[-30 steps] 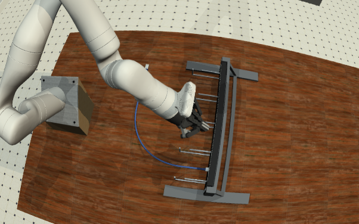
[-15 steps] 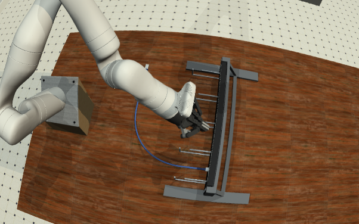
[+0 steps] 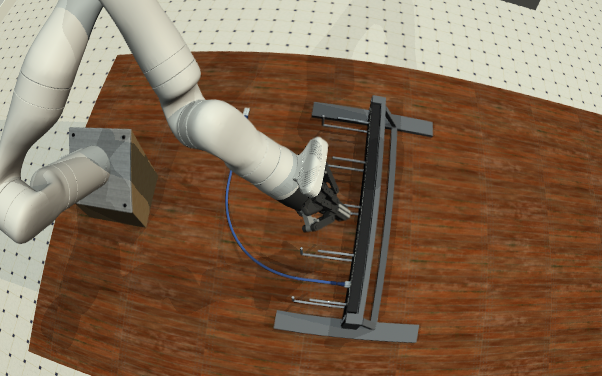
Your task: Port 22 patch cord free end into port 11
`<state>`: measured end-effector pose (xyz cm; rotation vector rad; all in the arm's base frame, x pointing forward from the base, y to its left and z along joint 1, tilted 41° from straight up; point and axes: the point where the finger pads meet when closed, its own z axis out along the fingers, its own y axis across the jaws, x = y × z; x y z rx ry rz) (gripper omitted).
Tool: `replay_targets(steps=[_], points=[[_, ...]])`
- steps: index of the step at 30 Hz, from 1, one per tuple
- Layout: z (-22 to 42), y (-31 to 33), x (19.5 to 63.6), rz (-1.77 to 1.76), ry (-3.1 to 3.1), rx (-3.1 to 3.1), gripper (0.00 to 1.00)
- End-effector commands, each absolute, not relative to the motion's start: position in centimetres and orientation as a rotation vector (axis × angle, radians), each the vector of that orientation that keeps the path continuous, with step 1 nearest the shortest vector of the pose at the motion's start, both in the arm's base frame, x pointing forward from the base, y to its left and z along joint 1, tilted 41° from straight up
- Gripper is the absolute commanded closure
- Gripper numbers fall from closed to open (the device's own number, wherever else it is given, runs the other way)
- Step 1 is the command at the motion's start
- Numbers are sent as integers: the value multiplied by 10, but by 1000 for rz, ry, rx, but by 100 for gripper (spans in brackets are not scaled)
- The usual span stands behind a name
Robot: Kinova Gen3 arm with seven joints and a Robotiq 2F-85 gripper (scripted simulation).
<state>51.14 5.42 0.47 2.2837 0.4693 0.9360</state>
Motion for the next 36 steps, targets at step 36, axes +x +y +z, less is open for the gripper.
replay_targets(steps=[36], points=[[83, 112, 411, 939, 470, 2285, 100]])
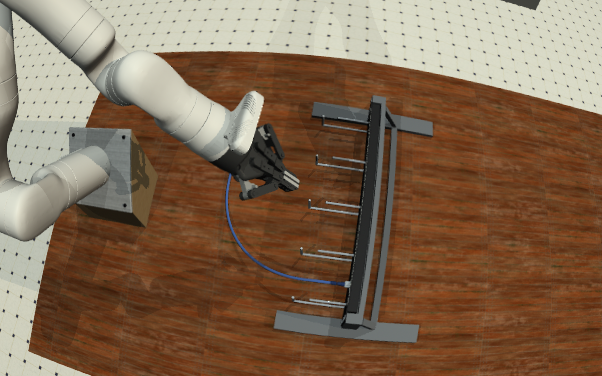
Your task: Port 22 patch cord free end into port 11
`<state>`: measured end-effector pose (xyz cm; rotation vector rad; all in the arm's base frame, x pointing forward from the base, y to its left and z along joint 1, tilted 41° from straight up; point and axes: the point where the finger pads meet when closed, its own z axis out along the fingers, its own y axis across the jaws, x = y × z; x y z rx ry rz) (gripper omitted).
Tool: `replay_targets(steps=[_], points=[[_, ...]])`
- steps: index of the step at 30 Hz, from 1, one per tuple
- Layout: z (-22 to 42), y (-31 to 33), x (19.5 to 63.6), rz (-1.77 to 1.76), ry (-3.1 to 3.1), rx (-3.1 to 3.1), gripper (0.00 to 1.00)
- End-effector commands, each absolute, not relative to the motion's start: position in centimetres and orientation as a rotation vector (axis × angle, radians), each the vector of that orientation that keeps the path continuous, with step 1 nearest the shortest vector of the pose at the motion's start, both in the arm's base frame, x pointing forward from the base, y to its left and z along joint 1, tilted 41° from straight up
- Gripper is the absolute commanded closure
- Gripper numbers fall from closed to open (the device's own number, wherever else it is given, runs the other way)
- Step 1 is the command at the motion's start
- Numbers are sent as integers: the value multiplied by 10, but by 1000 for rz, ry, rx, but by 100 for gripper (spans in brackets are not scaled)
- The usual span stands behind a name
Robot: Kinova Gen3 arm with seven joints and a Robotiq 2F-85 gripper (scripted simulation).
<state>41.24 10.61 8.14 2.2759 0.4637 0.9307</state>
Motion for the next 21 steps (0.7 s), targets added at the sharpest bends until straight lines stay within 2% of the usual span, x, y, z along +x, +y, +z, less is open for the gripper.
replay_targets(steps=[1, 21], points=[[83, 112, 411, 939, 470, 2285, 100], [103, 90, 414, 939, 470, 2285, 100]])
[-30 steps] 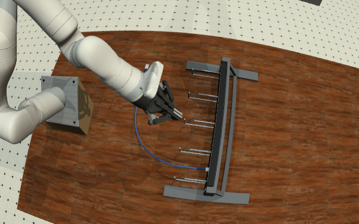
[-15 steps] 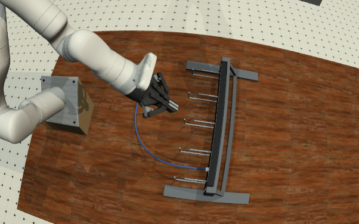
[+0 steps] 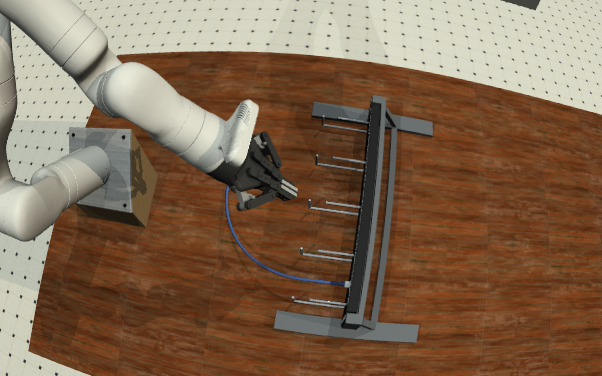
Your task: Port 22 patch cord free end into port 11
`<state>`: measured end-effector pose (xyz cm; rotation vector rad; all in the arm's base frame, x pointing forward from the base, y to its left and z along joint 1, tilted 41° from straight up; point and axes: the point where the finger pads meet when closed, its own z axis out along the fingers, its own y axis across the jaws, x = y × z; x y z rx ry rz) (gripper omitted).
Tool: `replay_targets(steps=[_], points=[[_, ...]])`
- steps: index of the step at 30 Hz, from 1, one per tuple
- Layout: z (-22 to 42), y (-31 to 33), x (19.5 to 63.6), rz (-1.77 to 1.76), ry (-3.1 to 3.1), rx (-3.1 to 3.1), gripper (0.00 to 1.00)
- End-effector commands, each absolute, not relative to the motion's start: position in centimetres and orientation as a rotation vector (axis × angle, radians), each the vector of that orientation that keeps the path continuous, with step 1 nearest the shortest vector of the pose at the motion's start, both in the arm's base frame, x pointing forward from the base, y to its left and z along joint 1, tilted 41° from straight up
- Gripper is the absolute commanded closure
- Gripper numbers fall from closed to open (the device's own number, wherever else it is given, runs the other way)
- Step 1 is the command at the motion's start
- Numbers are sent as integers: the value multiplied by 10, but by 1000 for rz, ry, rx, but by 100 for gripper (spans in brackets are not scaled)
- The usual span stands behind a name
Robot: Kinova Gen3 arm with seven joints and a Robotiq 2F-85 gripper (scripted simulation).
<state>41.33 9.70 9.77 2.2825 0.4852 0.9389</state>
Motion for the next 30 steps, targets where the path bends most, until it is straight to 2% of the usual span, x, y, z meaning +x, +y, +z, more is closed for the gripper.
replay_targets(steps=[1, 12, 30], points=[[106, 86, 414, 939, 470, 2285, 100], [140, 47, 419, 939, 470, 2285, 100], [147, 36, 422, 939, 470, 2285, 100]])
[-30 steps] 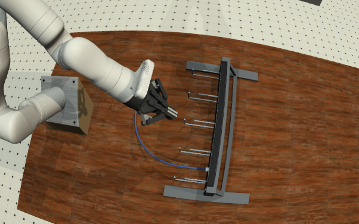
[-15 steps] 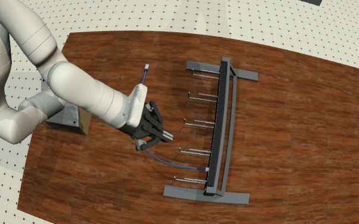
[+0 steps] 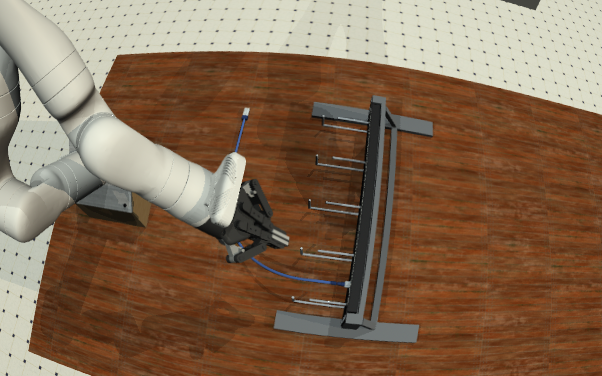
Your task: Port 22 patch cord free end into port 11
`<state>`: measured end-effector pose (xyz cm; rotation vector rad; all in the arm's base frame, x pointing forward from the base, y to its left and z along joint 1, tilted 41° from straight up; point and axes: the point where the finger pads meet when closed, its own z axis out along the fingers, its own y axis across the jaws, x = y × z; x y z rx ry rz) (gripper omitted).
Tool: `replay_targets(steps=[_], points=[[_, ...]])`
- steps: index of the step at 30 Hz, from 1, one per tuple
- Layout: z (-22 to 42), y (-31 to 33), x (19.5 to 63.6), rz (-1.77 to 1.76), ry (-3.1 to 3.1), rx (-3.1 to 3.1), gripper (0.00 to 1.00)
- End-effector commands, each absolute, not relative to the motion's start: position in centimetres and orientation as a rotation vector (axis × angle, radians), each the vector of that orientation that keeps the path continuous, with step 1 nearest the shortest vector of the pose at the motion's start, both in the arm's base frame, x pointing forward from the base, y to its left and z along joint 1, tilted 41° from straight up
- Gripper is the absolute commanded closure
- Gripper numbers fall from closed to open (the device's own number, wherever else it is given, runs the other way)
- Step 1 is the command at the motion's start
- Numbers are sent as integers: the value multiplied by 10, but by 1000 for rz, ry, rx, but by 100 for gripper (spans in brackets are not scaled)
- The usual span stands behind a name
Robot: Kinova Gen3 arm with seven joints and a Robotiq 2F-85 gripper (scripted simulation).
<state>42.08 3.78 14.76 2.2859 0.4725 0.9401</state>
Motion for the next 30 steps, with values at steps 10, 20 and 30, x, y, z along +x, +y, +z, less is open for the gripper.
replay_targets(steps=[10, 20, 30], points=[[127, 22, 447, 939, 470, 2285, 100], [93, -3, 492, 939, 470, 2285, 100], [71, -19, 521, 939, 470, 2285, 100]])
